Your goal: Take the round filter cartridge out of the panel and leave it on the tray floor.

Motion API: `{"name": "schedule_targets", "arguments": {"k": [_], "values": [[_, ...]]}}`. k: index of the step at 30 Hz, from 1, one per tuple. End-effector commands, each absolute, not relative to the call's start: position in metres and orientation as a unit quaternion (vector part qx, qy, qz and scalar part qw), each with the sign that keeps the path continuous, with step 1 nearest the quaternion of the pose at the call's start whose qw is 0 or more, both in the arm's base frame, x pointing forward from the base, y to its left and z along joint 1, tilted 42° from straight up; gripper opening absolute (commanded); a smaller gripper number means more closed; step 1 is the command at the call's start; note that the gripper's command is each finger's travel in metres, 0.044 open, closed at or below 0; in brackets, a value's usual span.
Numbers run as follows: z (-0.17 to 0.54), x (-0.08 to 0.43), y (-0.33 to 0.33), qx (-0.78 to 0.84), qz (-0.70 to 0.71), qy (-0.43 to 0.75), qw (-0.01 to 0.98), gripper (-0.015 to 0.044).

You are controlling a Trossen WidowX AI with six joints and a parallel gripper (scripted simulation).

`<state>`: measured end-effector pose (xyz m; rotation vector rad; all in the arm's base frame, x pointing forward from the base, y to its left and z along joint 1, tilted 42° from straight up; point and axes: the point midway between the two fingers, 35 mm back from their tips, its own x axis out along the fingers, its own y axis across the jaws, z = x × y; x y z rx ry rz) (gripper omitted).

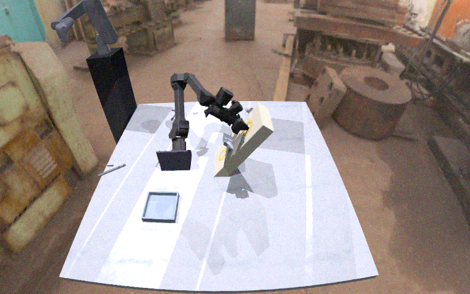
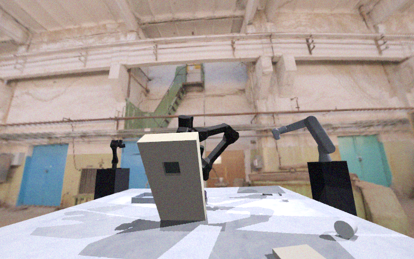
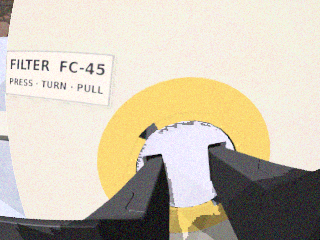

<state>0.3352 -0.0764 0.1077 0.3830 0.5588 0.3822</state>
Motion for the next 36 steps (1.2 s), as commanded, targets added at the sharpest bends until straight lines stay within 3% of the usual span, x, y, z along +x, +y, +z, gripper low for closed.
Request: {"name": "schedule_targets", "arguments": {"k": [1, 30, 36], "values": [[0.105, 0.3381, -0.0747, 0.248, 0.166, 0.288, 0.91, 0.0], [0.1046, 0.3388, -0.0743, 0.657, 0.006, 0.332, 0.677, 0.0], [0.1064, 0.3343, -0.0783, 0.64, 0.012, 0.334, 0.692, 0.0]]}}
